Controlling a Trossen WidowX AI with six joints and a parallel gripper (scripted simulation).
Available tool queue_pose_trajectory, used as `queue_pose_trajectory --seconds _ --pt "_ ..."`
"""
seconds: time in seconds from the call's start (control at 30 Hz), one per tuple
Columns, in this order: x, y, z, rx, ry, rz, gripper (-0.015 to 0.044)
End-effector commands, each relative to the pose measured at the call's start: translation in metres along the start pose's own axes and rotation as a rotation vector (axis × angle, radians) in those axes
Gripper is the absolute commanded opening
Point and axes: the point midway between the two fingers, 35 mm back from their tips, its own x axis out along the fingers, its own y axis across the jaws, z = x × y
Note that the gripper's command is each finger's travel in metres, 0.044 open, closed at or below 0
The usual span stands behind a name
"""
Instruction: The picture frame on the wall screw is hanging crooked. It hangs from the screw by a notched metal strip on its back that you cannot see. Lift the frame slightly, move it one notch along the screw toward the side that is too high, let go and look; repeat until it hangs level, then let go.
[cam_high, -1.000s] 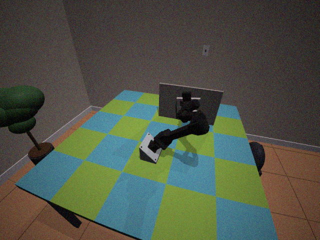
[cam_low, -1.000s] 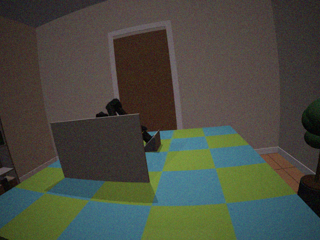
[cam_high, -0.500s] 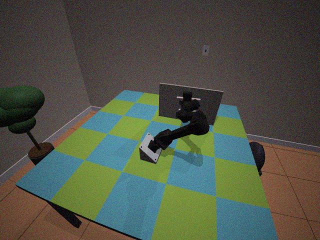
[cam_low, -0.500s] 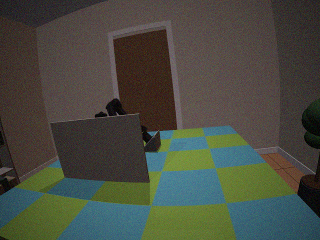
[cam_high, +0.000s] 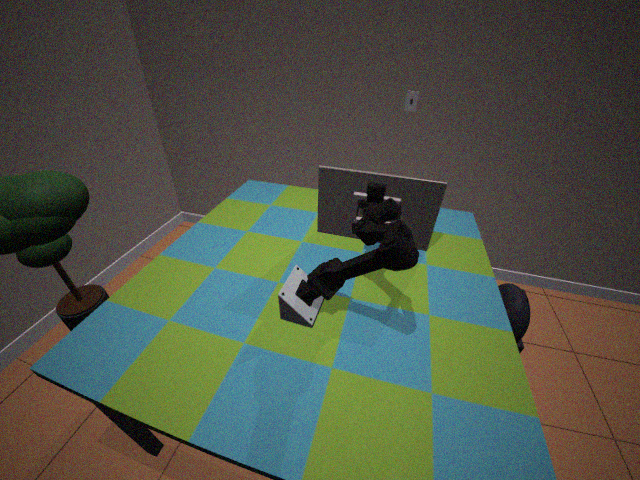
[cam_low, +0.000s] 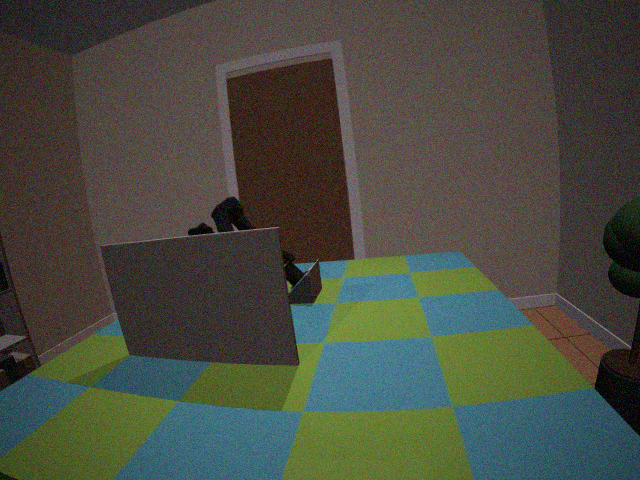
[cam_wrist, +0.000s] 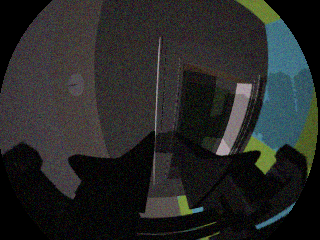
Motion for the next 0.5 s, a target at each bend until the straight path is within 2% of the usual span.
queue_pose_trajectory --seconds 0.0,0.17,0.33,0.47 --pt "0.0 0.0 0.0 -0.002 0.0 0.0 0.0131" --pt "0.0 0.0 0.0 -0.002 0.0 0.0 0.026" --pt "-0.005 0.001 0.001 -0.016 0.0 0.0 0.026" --pt "-0.037 0.004 0.006 -0.094 0.002 0.0 0.026"
